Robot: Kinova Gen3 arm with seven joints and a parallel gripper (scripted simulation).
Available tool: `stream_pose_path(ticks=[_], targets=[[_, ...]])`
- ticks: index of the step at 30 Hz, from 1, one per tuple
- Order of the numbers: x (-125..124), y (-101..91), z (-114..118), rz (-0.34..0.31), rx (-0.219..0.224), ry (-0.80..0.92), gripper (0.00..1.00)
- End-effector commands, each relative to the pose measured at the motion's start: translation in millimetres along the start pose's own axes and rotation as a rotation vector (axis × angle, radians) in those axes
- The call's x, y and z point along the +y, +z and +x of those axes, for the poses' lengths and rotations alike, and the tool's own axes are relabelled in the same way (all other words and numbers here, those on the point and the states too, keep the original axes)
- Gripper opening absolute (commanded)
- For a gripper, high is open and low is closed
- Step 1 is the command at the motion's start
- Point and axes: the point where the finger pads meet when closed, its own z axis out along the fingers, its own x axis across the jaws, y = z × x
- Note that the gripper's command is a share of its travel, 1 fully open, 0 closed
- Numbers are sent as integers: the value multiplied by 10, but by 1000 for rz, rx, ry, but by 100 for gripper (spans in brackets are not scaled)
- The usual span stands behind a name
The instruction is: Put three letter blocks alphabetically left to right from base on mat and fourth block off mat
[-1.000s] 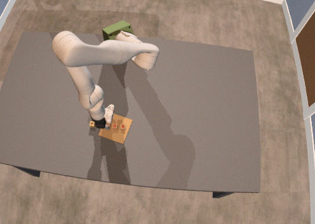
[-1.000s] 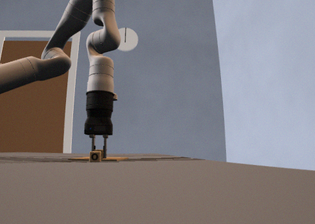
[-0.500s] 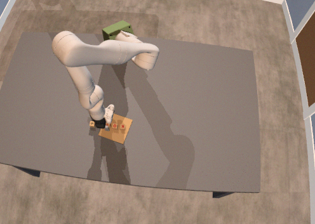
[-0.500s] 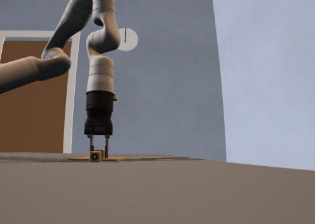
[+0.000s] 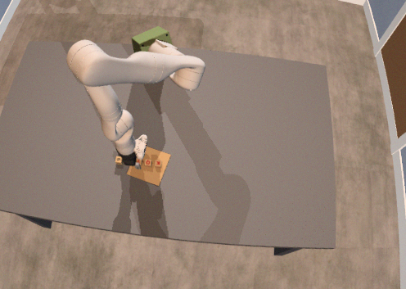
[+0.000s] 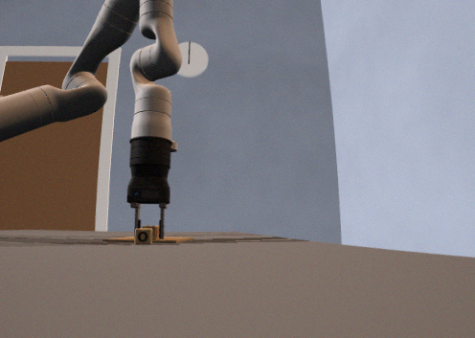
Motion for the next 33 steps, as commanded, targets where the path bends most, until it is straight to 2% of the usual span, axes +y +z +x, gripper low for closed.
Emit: stream_pose_path(ticks=[1, 16, 33], targets=[[2, -6, 2, -1, 2, 3, 79], [3, -45, 5, -1, 2, 3, 79], [16, -203, 20, -2, 3, 5, 79]])
